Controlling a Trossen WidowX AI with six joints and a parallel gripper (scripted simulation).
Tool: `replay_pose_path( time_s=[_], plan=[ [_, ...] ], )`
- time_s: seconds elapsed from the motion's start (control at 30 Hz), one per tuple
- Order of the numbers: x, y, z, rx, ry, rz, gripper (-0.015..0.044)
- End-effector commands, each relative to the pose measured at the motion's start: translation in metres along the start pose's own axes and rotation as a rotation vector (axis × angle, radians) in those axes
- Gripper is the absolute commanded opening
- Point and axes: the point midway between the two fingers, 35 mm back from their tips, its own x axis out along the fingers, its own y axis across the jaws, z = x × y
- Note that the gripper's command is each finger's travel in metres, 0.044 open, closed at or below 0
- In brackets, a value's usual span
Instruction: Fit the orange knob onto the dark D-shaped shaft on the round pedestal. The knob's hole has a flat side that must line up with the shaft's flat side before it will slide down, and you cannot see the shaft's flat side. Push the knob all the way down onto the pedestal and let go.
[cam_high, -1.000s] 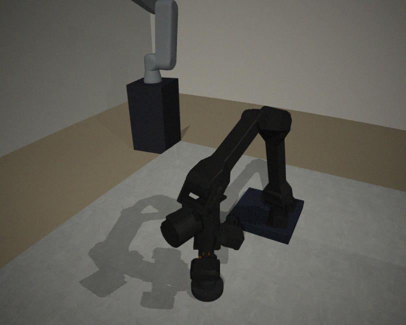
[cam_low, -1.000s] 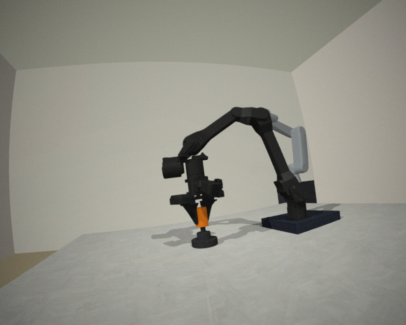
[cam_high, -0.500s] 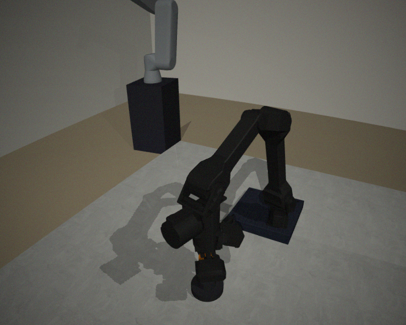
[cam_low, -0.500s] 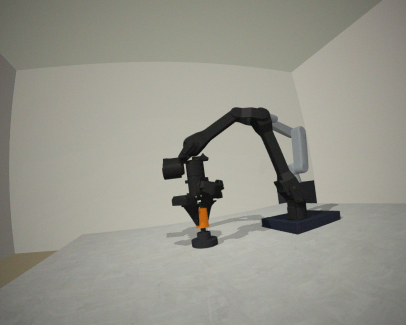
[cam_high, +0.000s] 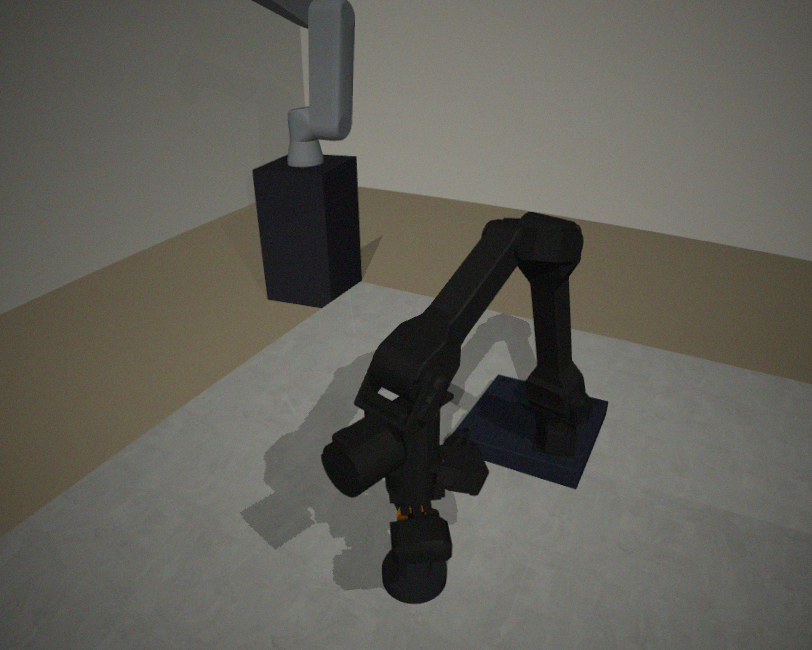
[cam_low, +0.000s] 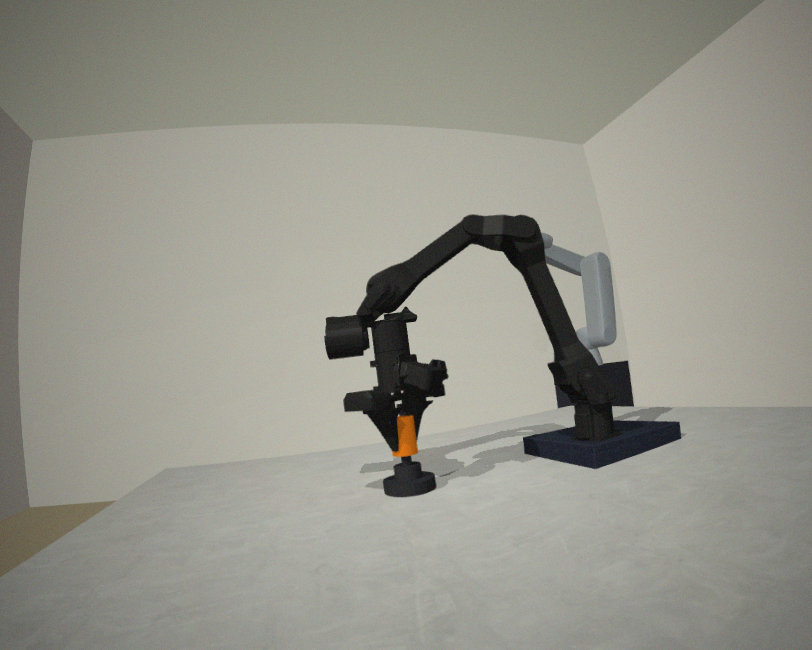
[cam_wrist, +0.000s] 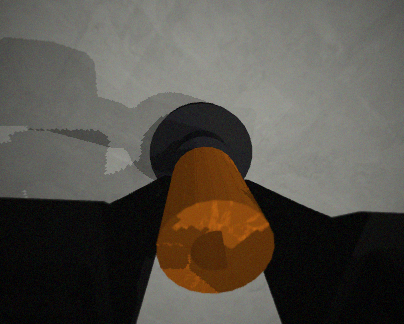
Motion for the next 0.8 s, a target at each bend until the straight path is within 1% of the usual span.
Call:
replay_pose_path(
  time_s=[0.0,0.2,0.43,0.77],
  plan=[
    [-0.0007,0.0,-0.0005,-0.003,0.002,0.001,0.0],
    [-0.0049,-0.0004,-0.0009,-0.012,0.002,0.001,0.0],
    [-0.0025,-0.0007,-0.0008,-0.213,0.002,0.001,0.0],
    [0.0004,-0.0001,-0.0005,-0.213,0.002,0.001,0.0]
  ],
)
